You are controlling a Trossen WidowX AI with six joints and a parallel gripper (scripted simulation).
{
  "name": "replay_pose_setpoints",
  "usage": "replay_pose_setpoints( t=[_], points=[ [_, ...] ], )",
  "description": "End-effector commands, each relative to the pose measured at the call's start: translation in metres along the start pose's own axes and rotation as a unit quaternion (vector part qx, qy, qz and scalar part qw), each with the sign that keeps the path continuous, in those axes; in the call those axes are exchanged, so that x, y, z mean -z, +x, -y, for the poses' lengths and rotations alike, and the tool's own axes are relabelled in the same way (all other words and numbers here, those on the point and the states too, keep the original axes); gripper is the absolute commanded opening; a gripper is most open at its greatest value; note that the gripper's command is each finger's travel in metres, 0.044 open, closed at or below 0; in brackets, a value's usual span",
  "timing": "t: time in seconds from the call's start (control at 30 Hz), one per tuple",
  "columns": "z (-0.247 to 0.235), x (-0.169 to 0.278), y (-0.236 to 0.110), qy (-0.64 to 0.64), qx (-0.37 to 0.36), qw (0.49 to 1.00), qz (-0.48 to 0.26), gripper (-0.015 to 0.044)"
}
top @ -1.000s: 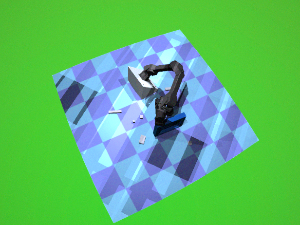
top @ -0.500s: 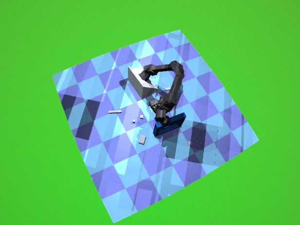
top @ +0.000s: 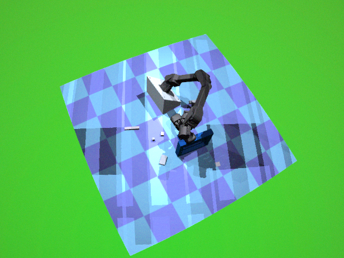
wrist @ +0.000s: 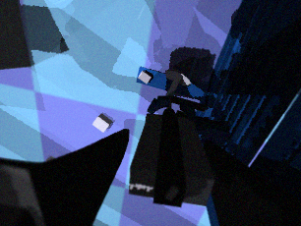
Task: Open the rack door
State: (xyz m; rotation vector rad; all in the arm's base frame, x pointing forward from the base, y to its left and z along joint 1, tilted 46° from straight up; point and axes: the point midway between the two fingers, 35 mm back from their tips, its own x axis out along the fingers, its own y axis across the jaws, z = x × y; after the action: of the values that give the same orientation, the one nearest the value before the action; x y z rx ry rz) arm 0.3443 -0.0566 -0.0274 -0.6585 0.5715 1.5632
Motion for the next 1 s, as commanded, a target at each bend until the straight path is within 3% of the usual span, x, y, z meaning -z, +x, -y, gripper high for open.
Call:
replay_pose_setpoints(
  t=[0.0,0.97],
  points=[
    [0.002,-0.0024,0.0022,-0.007,0.0,1.0,0.002,0.0247],
    [0.002,-0.0024,0.0022,-0.007,0.0,1.0,0.002,0.0053]
  ],
)
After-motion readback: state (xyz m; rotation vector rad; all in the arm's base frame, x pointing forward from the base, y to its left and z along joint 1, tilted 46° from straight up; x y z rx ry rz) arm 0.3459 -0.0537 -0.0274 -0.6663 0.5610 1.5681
